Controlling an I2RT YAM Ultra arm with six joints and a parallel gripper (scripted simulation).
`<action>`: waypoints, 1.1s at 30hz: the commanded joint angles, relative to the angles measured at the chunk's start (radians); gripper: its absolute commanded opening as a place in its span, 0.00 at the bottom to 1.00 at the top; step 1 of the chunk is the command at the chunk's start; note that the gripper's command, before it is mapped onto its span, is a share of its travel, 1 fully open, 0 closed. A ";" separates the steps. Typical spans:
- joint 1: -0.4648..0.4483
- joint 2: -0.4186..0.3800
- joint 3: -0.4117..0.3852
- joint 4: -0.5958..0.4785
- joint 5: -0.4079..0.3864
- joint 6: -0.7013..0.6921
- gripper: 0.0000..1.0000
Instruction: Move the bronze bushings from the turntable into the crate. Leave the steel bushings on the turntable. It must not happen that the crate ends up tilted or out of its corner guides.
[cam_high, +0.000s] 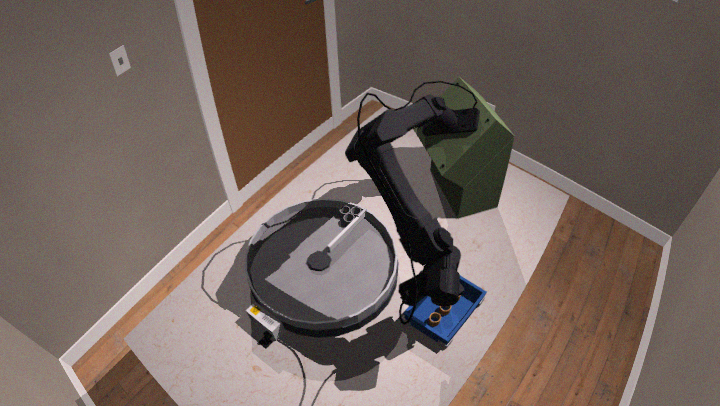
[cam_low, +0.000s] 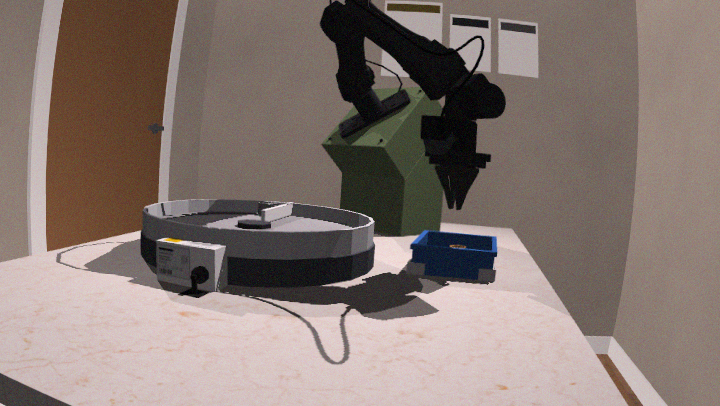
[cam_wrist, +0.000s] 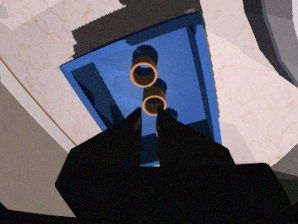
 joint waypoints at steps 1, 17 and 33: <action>0.031 -0.017 0.025 -0.013 0.017 0.007 0.14; 0.050 -0.048 0.028 -0.051 0.022 0.033 1.00; 0.160 -0.084 0.113 -0.320 0.051 0.189 1.00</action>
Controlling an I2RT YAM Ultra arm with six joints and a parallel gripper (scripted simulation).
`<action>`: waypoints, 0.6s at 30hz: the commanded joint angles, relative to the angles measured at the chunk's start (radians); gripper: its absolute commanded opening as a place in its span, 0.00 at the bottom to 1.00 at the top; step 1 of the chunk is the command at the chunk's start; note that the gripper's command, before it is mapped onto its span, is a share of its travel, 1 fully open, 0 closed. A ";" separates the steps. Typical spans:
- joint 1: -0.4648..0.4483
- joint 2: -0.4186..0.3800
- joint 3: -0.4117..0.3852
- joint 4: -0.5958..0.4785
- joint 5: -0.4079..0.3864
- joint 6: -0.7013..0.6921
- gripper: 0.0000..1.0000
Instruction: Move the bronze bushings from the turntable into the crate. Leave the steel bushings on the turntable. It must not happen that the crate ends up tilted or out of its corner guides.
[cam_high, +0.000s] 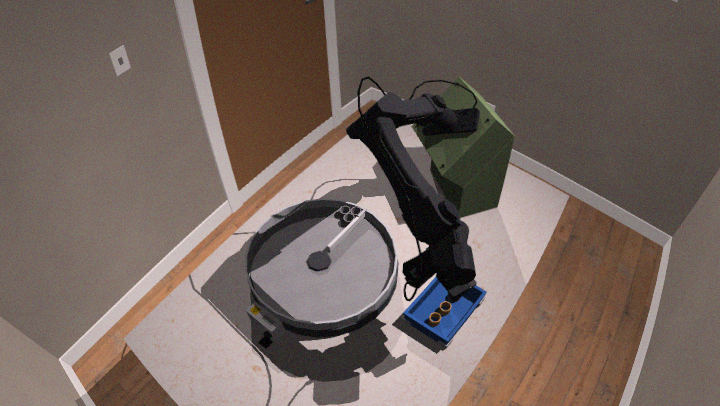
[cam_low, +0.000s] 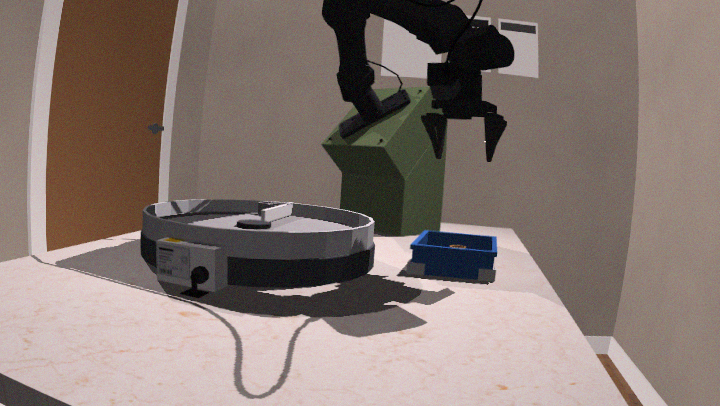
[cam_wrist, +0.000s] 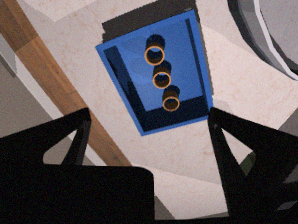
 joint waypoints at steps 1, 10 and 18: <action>0.022 -0.004 0.031 -0.056 0.020 0.027 1.00; 0.022 -0.019 0.033 -0.061 0.019 0.031 1.00; 0.022 -0.019 0.033 -0.061 0.019 0.029 1.00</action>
